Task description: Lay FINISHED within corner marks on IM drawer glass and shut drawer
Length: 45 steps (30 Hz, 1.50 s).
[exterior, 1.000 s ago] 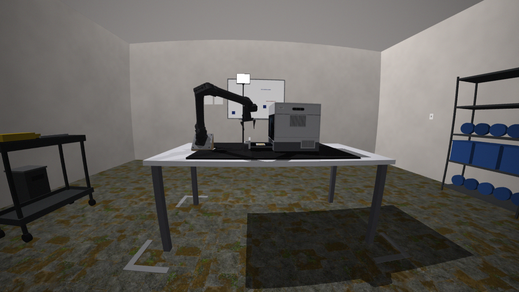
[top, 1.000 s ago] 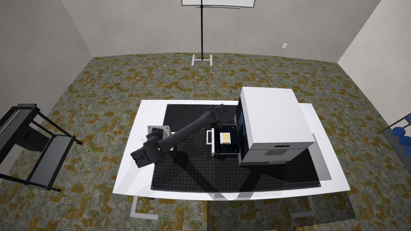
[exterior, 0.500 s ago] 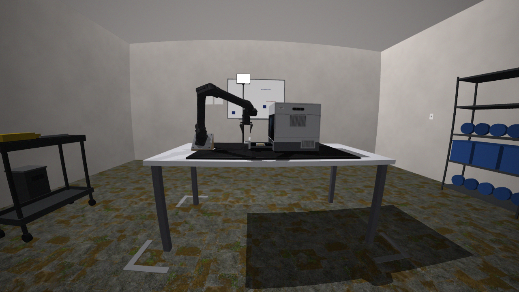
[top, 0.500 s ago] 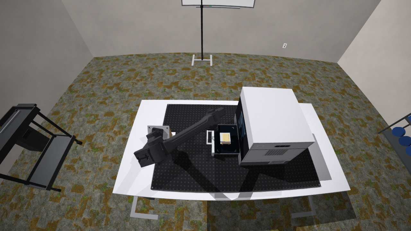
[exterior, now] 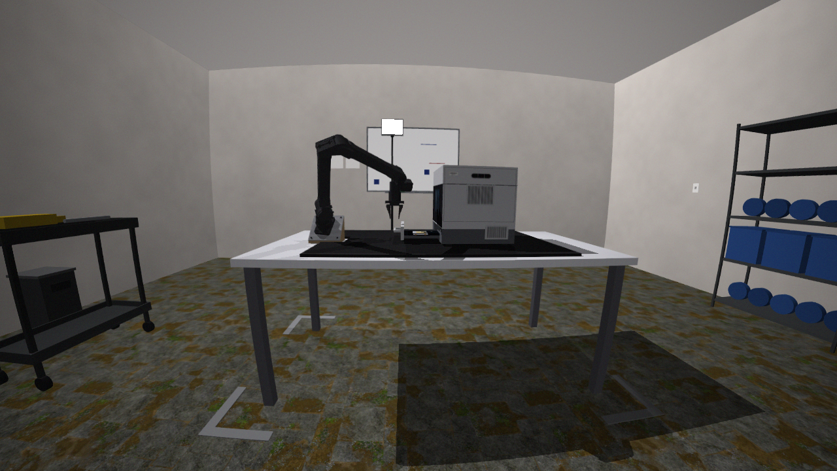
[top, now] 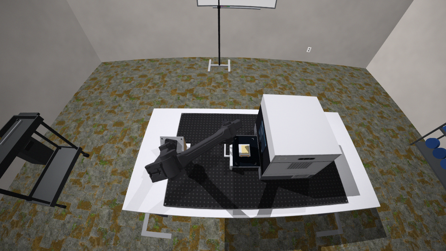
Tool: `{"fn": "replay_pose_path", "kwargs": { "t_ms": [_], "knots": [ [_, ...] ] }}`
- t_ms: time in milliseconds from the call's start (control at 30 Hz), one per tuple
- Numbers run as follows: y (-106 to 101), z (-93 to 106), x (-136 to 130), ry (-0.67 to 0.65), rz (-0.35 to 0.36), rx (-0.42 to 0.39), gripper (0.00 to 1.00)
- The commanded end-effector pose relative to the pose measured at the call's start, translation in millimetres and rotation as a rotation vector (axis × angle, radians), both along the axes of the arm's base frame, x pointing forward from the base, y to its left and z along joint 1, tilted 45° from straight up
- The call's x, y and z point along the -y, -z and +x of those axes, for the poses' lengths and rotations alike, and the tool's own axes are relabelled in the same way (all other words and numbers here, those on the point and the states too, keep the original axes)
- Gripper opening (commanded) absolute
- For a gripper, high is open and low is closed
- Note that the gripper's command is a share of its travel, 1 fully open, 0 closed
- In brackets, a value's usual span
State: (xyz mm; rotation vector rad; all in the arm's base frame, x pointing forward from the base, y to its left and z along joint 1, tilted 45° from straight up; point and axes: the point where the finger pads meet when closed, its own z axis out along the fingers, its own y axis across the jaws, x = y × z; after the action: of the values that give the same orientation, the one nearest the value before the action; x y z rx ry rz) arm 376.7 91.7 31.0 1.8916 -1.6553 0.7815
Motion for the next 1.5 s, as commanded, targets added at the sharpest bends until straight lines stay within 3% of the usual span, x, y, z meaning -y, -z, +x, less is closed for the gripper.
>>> {"fn": "replay_pose_path", "kwargs": {
  "t_ms": [0, 200, 1467],
  "knots": [
    [-10.8, 19.6, -19.9, -0.026, 0.032, 0.054, 0.43],
    [-10.4, 18.9, -19.4, -0.025, 0.031, 0.053, 0.31],
    [-10.0, 18.3, -18.9, -0.025, 0.03, 0.051, 0.31]
  ]
}}
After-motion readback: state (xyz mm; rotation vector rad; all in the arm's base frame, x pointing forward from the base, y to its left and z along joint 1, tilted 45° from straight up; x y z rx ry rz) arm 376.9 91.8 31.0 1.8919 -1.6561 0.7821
